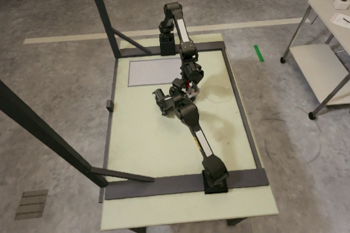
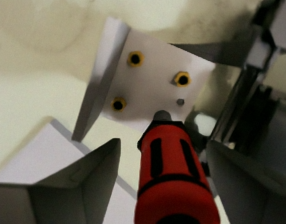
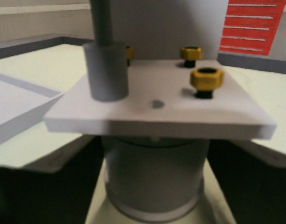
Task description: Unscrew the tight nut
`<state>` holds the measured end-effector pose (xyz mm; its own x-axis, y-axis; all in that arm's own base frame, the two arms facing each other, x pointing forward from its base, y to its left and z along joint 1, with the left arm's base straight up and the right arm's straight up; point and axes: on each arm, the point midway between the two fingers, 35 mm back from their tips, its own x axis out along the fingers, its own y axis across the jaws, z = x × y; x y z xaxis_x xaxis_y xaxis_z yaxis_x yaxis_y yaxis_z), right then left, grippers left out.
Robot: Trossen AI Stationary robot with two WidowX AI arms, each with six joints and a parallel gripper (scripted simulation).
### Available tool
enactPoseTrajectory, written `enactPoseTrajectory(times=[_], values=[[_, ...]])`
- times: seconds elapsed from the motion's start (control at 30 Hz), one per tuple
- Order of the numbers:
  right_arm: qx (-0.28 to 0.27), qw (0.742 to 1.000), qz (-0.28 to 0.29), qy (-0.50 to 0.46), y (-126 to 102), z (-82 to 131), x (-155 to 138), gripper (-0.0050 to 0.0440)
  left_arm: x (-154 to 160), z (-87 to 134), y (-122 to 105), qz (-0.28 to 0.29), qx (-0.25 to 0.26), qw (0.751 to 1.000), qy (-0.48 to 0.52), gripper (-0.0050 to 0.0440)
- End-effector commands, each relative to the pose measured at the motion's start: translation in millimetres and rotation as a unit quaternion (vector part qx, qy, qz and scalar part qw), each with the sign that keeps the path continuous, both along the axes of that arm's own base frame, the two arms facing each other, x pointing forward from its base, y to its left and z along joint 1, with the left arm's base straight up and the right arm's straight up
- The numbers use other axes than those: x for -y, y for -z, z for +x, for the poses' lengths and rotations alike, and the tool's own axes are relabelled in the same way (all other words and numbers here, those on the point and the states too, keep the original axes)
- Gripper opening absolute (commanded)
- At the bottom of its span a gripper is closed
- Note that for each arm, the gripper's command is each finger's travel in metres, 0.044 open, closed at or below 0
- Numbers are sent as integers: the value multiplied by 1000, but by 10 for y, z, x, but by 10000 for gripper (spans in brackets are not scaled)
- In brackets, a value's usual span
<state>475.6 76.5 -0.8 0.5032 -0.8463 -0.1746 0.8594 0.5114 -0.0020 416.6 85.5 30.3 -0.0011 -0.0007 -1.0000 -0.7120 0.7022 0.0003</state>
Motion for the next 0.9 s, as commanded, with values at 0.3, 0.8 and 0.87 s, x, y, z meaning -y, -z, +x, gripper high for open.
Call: enactPoseTrajectory(times=[0.3,0.8,0.87], values=[[23,1000,11,1,-230,54,-14,245,-10,49,-93,6,11,957,290,250],[23,1000,11,1,-230,54,-14,245,-10,50,-93,11,11,824,567,250],[23,1000,11,1,-230,54,-14,245,-9,49,-93,9,9,799,601,250]])
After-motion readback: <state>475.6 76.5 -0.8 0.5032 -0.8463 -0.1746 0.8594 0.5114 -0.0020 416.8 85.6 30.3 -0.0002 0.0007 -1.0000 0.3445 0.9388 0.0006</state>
